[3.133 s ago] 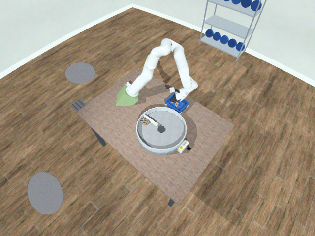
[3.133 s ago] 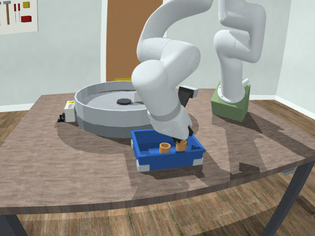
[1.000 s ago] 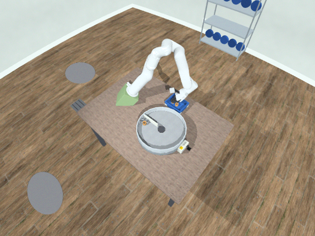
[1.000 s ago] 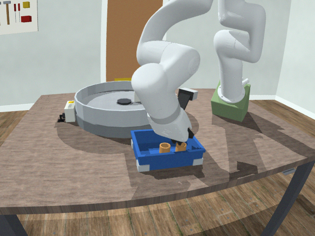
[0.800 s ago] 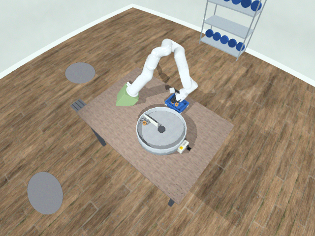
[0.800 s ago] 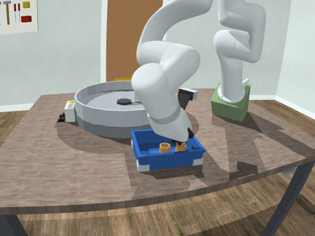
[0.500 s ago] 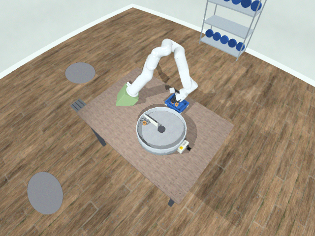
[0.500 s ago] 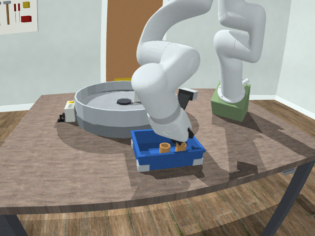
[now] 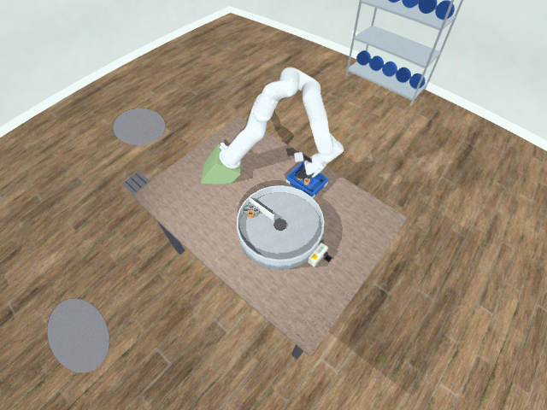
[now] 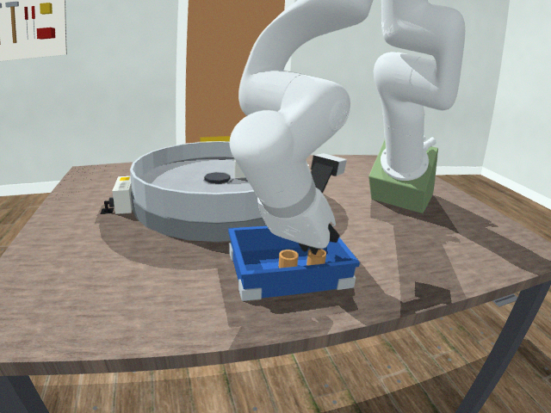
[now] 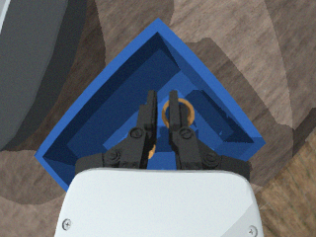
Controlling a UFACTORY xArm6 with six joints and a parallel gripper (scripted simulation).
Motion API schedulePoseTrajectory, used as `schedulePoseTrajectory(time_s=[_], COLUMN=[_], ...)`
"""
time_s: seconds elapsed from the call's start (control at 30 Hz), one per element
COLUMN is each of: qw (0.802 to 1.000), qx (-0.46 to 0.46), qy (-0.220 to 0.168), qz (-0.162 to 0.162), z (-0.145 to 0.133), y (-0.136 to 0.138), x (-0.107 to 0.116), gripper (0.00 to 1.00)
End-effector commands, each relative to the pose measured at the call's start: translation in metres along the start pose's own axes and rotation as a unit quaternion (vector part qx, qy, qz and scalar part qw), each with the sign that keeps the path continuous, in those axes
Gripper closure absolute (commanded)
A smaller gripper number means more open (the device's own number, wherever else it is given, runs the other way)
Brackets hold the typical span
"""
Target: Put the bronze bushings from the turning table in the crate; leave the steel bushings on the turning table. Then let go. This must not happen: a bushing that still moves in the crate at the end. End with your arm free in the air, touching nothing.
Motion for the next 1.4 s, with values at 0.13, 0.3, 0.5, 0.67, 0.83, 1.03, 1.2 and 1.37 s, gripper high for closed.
schedulePoseTrajectory(time_s=[0.13, 0.3, 0.5, 0.67, 0.83, 1.03, 1.2, 1.37], qw=[1.0, 1.0, 1.0, 1.0, 1.0, 1.0, 1.0, 1.0], qx=[0.0, 0.0, 0.0, 0.0, 0.0, 0.0, 0.0, 0.0], qy=[-0.001, -0.001, -0.001, -0.001, -0.001, -0.001, -0.001, -0.001], qz=[0.0, 0.0, 0.0, 0.0, 0.0, 0.0, 0.0, 0.0], z=[0.002, 0.01, 0.021, 0.036, 0.051, 0.06, 0.064, 0.064], y=[-0.001, -0.002, -0.004, -0.007, -0.009, -0.011, -0.011, -0.011], x=[0.004, 0.014, 0.026, 0.045, 0.063, 0.074, 0.078, 0.079], gripper=[0.88, 0.88, 0.88, 0.88, 0.88, 0.88, 0.88, 0.88])
Point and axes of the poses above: the point where the finger pads meet when closed, its own x axis back along the fingers, its own y axis across the jaws, z = x × y, the point moved 8 cm from there along x, back along the fingers, and after that the axes turned 10 degrees about -x, right-handed, at the moved point
